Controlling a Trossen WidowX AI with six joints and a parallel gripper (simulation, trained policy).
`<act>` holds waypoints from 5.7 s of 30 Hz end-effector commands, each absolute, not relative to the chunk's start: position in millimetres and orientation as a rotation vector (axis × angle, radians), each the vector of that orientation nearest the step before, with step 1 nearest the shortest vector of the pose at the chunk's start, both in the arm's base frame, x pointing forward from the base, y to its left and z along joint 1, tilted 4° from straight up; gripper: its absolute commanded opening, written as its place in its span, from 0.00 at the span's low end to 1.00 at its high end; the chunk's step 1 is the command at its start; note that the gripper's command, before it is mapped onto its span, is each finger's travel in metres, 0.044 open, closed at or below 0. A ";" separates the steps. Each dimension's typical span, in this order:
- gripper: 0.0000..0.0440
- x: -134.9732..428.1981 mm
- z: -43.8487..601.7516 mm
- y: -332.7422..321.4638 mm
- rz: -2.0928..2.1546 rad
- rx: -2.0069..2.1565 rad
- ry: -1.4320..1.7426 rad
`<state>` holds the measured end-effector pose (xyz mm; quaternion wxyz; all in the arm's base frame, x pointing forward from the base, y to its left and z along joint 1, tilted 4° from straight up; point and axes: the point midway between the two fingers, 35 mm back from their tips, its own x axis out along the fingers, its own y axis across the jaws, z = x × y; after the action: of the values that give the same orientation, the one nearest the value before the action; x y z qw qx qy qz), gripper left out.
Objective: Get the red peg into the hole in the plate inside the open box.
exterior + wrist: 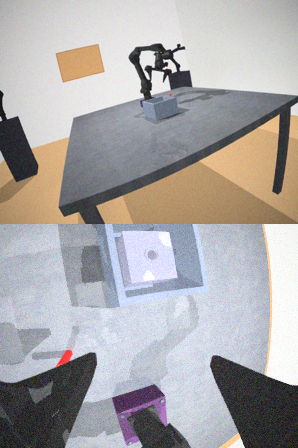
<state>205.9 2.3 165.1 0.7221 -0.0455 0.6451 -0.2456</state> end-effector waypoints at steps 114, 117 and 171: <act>0.00 312.2 90.4 -92.4 -0.904 0.673 1.119; 0.00 314.6 82.5 -97.6 -0.909 0.684 1.126; 1.00 387.0 82.0 -175.7 -0.888 0.567 1.029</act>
<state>342.6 -139.3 58.5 0.6782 0.2603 0.5687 -0.3859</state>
